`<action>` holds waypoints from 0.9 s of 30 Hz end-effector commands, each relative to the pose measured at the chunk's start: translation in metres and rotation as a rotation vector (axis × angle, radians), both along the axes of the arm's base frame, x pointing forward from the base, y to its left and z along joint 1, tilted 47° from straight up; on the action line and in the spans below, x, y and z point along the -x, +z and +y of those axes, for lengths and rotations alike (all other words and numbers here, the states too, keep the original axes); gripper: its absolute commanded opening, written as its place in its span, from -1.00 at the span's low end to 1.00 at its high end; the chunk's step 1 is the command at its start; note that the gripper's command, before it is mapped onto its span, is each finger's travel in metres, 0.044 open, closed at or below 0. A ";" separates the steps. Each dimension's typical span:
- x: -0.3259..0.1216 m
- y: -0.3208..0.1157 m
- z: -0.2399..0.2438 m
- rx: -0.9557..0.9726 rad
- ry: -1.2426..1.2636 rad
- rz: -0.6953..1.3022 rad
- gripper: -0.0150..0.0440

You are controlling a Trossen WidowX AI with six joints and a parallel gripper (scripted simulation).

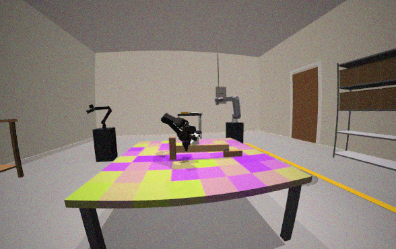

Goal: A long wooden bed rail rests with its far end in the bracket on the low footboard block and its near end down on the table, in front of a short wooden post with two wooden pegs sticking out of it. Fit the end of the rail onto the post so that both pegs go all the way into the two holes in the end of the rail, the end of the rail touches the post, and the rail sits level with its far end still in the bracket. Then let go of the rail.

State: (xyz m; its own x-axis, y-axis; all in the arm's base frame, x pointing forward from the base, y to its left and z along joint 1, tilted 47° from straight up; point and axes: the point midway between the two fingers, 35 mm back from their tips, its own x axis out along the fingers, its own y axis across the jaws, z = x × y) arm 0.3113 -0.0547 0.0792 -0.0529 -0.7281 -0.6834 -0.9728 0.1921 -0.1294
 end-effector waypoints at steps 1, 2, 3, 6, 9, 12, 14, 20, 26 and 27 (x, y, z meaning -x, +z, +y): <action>0.001 0.002 -0.001 0.000 0.003 0.003 -0.49; 0.001 0.002 -0.001 0.000 0.003 0.003 -0.49; 0.001 0.002 -0.001 0.000 0.003 0.003 -0.49; 0.001 0.003 -0.002 0.000 0.003 0.003 -0.49; 0.000 0.002 -0.001 0.000 0.000 0.000 -0.31; 0.000 0.002 -0.001 0.000 0.000 0.000 -0.05; 0.000 0.002 -0.001 0.000 0.000 0.000 0.13; 0.000 0.002 -0.001 0.000 0.000 0.000 0.67; 0.000 0.002 -0.001 0.000 0.000 0.000 1.00; 0.000 0.002 -0.001 0.000 0.000 0.000 1.00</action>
